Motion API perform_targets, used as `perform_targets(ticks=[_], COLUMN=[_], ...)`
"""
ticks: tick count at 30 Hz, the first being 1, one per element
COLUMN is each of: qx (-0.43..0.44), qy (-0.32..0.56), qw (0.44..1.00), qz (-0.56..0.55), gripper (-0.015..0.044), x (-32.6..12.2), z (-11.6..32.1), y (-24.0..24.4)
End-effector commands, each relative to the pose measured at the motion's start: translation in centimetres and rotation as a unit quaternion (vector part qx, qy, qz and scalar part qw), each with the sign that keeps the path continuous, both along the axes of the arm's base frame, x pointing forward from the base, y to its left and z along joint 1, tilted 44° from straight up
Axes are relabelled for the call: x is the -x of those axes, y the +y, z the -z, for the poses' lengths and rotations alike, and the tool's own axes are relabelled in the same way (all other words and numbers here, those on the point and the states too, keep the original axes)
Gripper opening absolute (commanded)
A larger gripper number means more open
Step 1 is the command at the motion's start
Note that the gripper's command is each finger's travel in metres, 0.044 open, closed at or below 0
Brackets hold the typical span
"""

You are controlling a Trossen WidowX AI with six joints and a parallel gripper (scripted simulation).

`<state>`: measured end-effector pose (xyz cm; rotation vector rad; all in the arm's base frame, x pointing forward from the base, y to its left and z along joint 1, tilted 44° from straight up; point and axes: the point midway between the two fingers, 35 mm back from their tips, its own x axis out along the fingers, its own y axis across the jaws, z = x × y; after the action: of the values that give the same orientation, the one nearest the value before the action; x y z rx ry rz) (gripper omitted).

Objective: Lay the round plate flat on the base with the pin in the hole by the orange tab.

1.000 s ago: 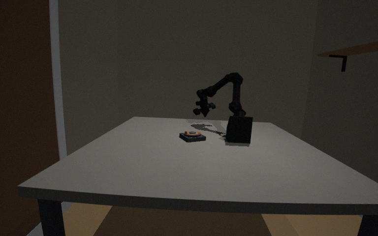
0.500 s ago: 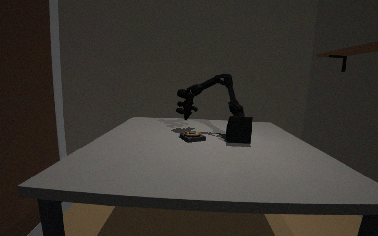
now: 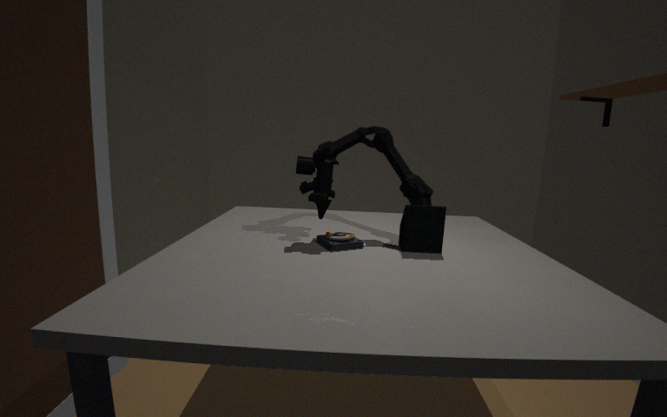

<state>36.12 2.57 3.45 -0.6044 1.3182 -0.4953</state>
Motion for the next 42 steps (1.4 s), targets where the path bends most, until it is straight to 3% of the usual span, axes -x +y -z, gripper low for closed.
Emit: perform_targets(ticks=[1, 7, 17, 42], qx=[0.023, 0.029, 0.03, 0.03], qy=[0.053, 0.063, 0.063, 0.063], qw=[0.998, 0.997, 0.997, 0.997], qz=[-0.028, -0.033, -0.033, -0.033], gripper=[0.0, 0.0, 0.0, 0.0], x=[2.4, 2.9, 2.2, 3.7], z=[2.9, 3.4, 6.7, 8.5], y=[3.7, 4.3, 1.0, 2.4])
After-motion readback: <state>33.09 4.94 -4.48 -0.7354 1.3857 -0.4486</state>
